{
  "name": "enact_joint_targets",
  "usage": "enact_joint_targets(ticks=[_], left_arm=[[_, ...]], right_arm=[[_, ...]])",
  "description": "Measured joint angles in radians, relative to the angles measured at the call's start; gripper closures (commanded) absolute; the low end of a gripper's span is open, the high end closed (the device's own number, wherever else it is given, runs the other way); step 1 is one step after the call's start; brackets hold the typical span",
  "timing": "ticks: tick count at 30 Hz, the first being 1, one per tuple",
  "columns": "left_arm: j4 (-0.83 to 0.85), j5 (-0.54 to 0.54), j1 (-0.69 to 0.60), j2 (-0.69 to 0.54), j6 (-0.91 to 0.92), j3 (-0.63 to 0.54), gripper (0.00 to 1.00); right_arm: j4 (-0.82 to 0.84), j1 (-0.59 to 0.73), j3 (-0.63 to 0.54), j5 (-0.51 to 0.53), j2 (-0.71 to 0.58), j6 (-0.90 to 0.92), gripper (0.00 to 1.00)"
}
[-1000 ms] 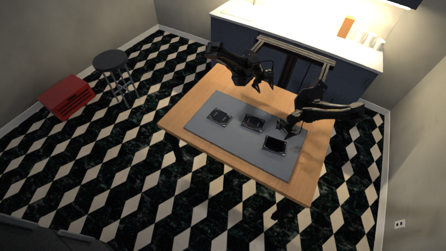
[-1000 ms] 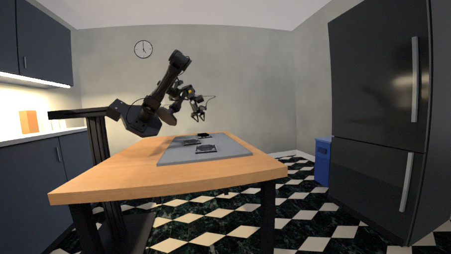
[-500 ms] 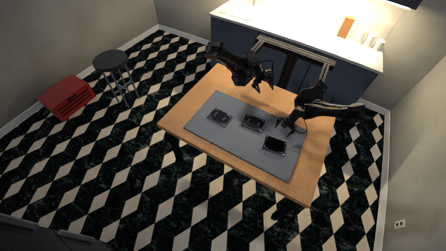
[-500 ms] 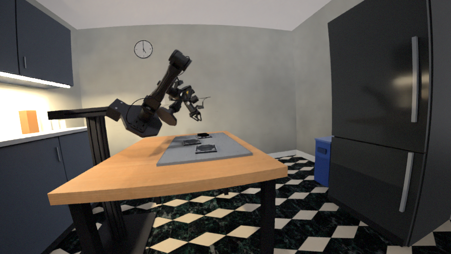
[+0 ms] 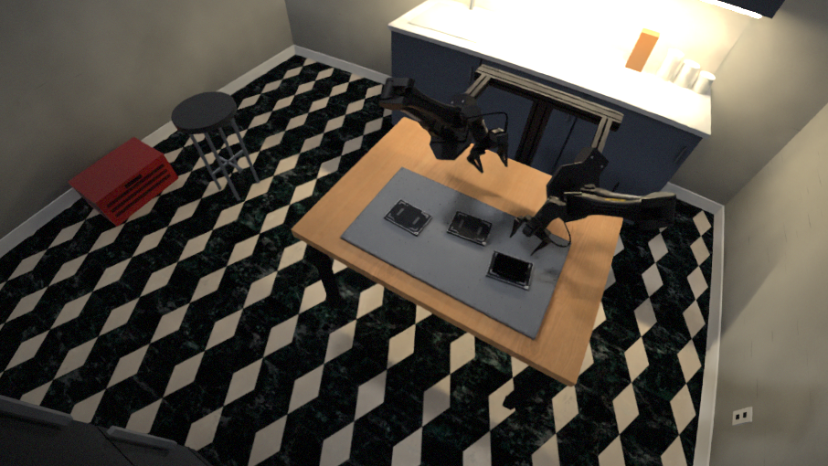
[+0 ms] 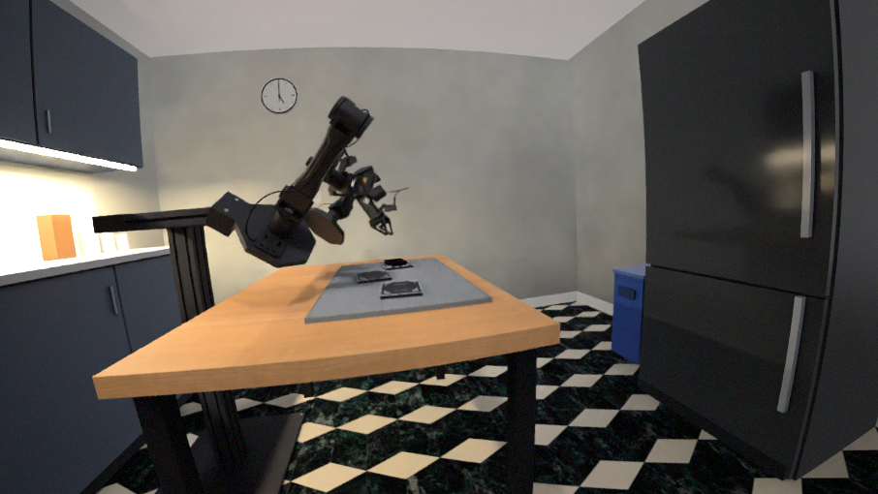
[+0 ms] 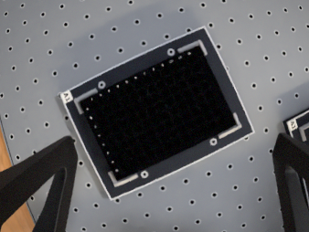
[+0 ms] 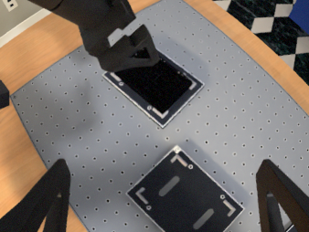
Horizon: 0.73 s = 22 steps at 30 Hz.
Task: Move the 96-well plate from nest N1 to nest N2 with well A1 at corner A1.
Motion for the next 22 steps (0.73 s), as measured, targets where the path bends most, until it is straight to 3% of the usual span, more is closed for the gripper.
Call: enact_joint_targets(ticks=[22], left_arm=[[0.01, -0.001, 0.0, 0.001, 0.0, 0.0, 0.0]], right_arm=[[0.0, 0.0, 0.0, 0.0, 0.0, 0.0, 0.0]])
